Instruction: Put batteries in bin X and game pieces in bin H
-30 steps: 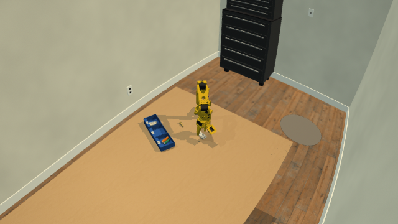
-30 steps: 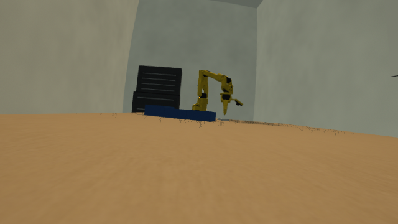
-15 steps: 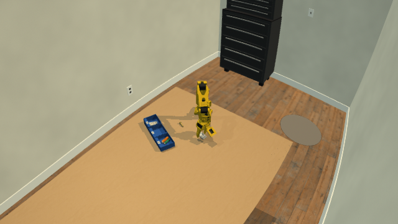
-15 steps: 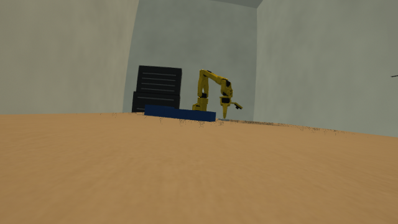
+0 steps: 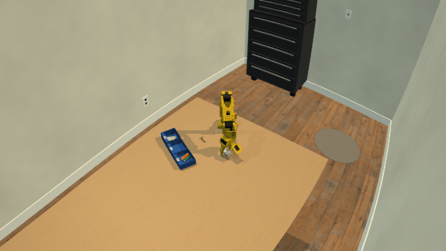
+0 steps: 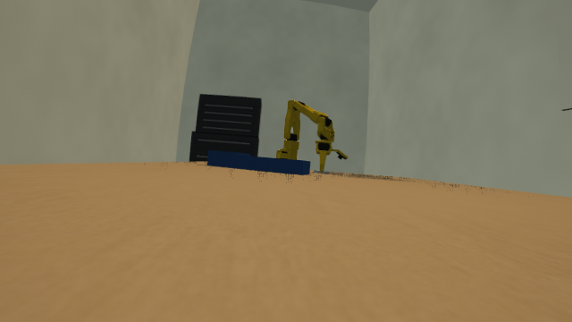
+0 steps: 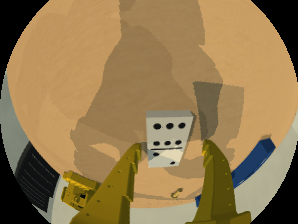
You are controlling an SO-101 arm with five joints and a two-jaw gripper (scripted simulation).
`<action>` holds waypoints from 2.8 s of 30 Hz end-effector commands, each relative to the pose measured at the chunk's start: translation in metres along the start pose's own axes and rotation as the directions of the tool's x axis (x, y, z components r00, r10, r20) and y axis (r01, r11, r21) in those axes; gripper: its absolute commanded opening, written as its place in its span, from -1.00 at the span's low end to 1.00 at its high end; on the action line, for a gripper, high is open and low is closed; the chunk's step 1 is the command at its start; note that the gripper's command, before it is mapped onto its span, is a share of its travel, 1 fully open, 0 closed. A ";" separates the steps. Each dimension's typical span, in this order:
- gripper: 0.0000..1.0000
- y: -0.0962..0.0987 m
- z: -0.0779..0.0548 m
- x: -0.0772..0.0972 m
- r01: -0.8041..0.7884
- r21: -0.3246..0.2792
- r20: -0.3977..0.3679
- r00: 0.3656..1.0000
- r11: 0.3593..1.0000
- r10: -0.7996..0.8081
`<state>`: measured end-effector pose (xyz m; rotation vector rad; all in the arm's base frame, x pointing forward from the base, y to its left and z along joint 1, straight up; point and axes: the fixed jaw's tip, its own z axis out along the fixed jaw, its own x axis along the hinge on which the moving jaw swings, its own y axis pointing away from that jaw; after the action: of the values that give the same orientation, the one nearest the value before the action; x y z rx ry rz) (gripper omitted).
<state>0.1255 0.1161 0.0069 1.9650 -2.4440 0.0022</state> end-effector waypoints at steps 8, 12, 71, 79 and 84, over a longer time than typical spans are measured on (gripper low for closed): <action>-0.43 0.000 -0.001 -0.003 0.016 0.011 0.016 1.000 1.000 -0.016; -0.43 0.000 -0.001 -0.003 0.016 0.011 0.016 1.000 1.000 -0.016; -1.00 0.000 -0.001 -0.003 0.016 0.011 0.016 1.000 1.000 -0.016; -1.00 0.000 -0.002 -0.003 0.016 0.011 0.016 1.000 1.000 -0.016; -1.00 -0.001 -0.007 -0.004 0.016 0.011 0.016 1.000 1.000 -0.016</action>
<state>0.1251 0.1157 0.0069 1.9638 -2.4407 0.0024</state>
